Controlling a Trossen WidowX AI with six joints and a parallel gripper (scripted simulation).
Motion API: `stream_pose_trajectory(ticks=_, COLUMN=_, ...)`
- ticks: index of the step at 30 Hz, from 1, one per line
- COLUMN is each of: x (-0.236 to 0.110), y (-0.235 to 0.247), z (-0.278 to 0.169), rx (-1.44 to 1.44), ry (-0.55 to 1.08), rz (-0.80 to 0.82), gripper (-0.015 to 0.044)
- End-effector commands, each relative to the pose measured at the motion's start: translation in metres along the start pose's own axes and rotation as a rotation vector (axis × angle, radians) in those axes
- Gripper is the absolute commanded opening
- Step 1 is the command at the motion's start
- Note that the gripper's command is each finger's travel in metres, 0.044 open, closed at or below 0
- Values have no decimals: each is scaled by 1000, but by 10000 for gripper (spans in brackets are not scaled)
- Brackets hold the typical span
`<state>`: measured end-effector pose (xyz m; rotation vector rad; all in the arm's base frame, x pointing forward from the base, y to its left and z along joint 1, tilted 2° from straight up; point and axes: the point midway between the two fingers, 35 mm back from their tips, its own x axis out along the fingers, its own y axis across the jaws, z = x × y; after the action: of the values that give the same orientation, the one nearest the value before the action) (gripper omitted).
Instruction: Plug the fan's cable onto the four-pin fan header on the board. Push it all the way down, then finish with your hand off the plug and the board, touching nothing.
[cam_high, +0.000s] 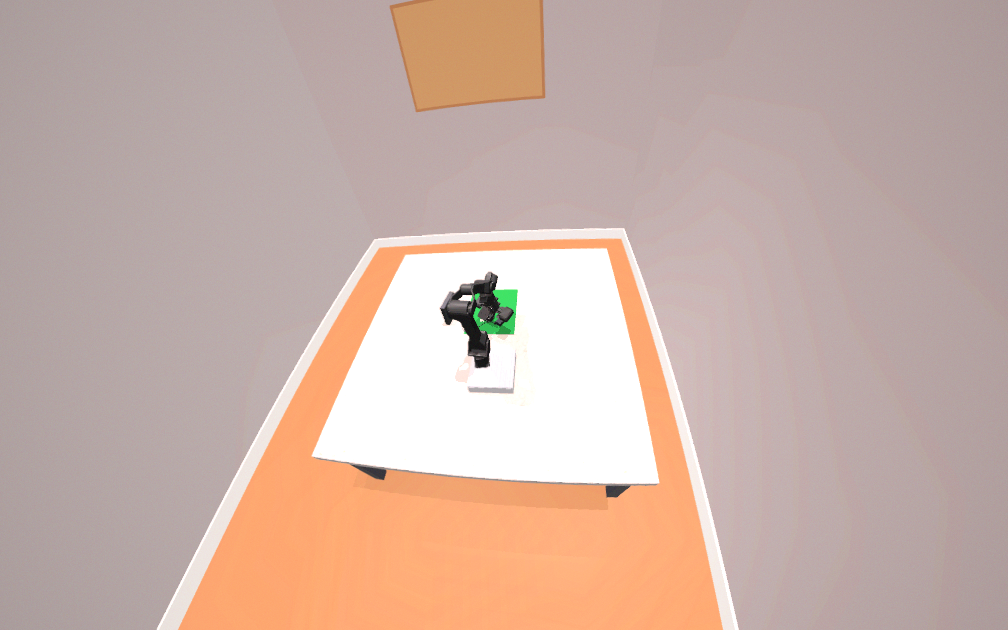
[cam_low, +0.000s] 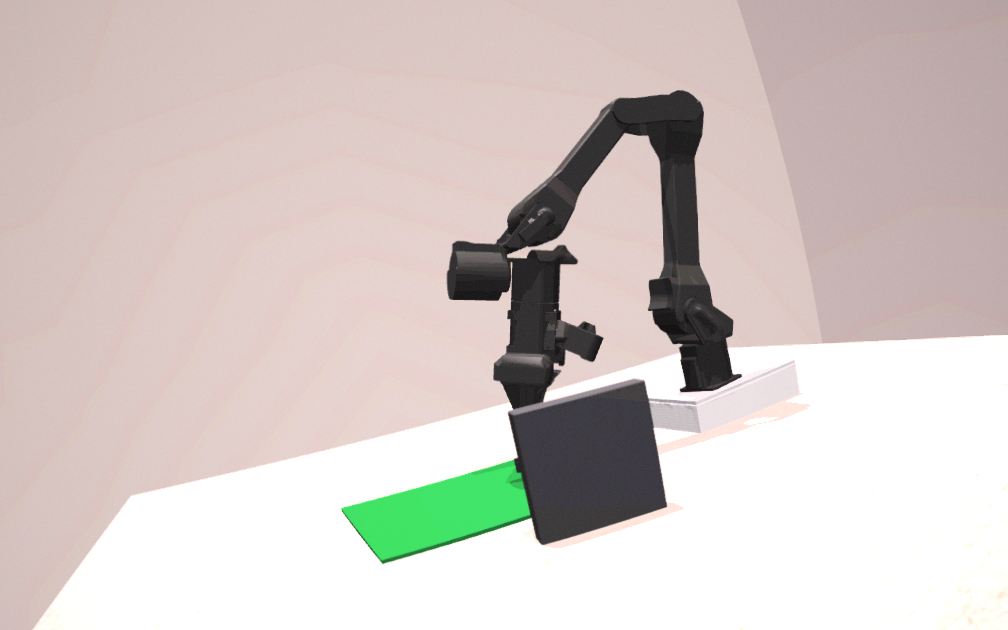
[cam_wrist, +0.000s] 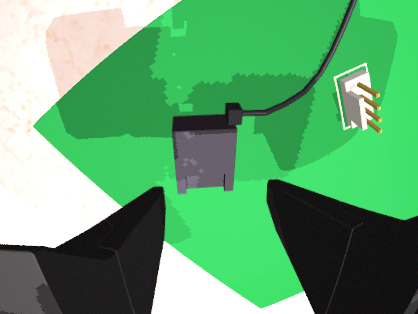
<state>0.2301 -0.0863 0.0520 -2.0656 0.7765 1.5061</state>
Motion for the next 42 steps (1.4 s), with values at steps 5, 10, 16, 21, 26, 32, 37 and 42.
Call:
stream_pose_trajectory(ticks=5, x=14, y=2, z=5, rx=3, ry=-7, rz=9, gripper=210)
stream_pose_trajectory(ticks=10, x=22, y=2, z=7, rx=3, ry=-7, rz=9, gripper=210)
stream_pose_trajectory(ticks=16, x=31, y=2, z=10, rx=3, ry=-7, rz=9, gripper=210)
stream_pose_trajectory(ticks=21, x=39, y=2, z=12, rx=3, ry=-7, rz=9, gripper=210)
stream_pose_trajectory(ticks=26, x=41, y=2, z=13, rx=3, ry=-7, rz=9, gripper=210)
stream_pose_trajectory(ticks=32, x=41, y=2, z=13, rx=3, ry=-7, rz=9, gripper=210)
stream_pose_trajectory(ticks=37, x=40, y=1, z=11, rx=0, ry=-4, rz=2, gripper=184)
stream_pose_trajectory(ticks=42, x=40, y=1, z=11, rx=0, ry=-4, rz=2, gripper=72)
